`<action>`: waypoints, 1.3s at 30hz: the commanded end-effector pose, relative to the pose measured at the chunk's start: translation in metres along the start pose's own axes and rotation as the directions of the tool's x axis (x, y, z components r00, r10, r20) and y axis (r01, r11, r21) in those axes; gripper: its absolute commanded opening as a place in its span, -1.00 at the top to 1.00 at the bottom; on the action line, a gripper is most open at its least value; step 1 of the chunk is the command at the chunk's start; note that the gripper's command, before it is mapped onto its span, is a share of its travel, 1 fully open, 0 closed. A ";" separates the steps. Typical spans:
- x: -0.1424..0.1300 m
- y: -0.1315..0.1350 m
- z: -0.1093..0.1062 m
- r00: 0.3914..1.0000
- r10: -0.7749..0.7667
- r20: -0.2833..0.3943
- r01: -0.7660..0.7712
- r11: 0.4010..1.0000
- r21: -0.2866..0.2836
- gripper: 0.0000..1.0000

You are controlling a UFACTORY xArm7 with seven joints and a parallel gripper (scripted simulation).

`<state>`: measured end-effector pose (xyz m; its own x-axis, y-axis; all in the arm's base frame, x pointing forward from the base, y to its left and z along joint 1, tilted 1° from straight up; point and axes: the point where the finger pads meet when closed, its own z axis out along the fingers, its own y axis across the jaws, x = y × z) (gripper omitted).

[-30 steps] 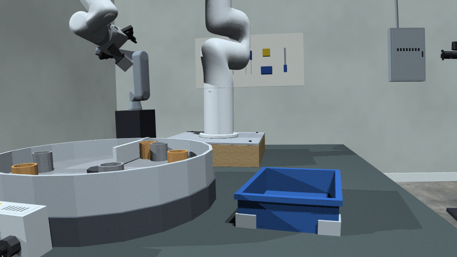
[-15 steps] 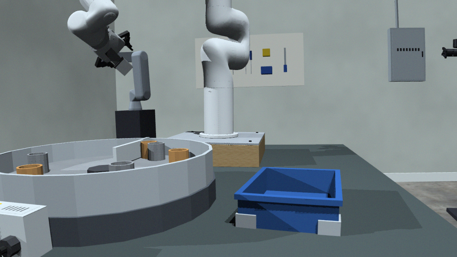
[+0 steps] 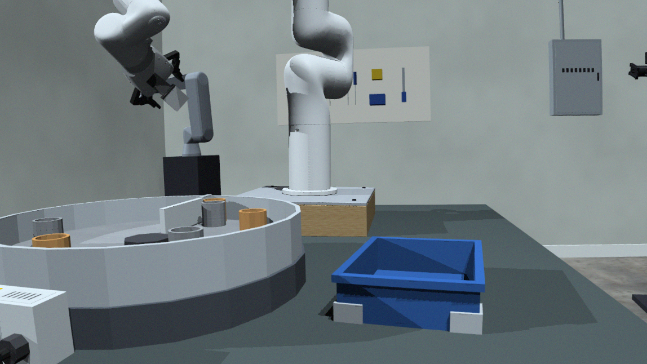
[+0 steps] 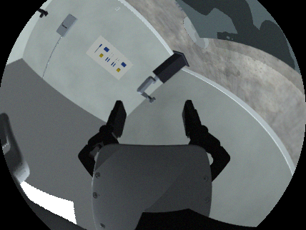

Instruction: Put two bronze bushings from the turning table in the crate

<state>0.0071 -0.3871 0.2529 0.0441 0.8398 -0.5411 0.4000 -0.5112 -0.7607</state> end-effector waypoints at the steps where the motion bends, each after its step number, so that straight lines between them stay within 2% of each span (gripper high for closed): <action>1: 0.028 0.027 -0.025 0.993 -0.117 -0.021 0.113 0.987 -0.116 -1.00; 14: 0.029 0.028 -0.026 0.992 -0.121 -0.021 0.117 0.986 -0.119 -1.00; 15: 0.058 0.050 -0.052 0.971 -0.237 -0.023 0.225 0.946 -0.232 -1.00; 31: 0.059 0.051 -0.053 0.971 -0.238 -0.023 0.226 0.946 -0.233 -1.00; 32: 0.089 0.068 -0.081 0.938 -0.346 -0.006 0.323 0.883 -0.340 -1.00; 35: 0.094 0.070 -0.086 0.932 -0.362 -0.002 0.338 0.871 -0.356 -1.00; 39: 0.119 0.080 -0.110 0.898 -0.440 0.026 0.406 0.804 -0.435 -1.00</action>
<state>0.1182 -0.3267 0.1787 -0.1047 0.9688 -0.2245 0.6816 -0.0945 -0.7256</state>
